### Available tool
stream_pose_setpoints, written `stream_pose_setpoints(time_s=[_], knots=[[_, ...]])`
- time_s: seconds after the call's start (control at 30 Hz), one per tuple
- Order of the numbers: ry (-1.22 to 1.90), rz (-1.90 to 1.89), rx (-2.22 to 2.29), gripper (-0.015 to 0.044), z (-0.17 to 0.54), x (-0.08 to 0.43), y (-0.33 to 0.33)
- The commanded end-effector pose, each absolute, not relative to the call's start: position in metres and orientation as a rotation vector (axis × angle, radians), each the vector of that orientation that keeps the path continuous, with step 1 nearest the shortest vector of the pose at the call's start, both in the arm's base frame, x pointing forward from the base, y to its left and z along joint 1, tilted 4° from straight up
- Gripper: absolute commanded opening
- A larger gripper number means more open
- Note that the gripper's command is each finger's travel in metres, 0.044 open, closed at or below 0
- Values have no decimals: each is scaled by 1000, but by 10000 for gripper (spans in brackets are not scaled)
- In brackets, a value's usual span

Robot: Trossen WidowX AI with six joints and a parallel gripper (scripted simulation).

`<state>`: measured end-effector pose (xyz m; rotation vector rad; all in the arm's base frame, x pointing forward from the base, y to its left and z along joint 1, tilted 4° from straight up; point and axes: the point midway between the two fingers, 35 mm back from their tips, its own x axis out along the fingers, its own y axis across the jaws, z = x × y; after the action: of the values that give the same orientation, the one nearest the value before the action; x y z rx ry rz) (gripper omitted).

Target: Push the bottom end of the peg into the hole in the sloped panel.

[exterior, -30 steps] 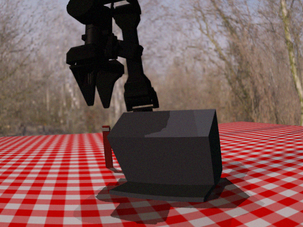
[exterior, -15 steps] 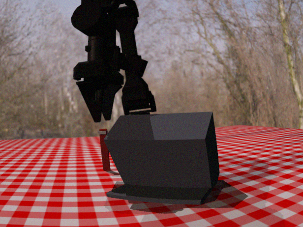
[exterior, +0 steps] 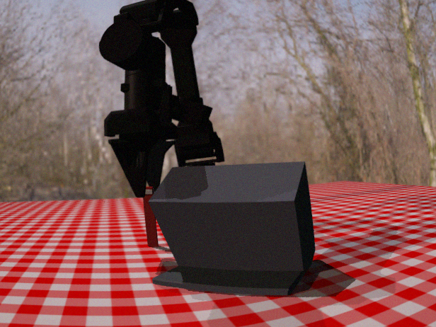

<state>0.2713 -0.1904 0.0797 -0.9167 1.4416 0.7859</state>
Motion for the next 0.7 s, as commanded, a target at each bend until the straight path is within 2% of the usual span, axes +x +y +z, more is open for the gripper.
stream_pose_setpoints(time_s=[0.0,0.6,0.67], knots=[[1446,794,-917,440,72,270,-191],[1446,795,-917,440,47,269,-193],[1443,788,-915,387,50,270,-193]])
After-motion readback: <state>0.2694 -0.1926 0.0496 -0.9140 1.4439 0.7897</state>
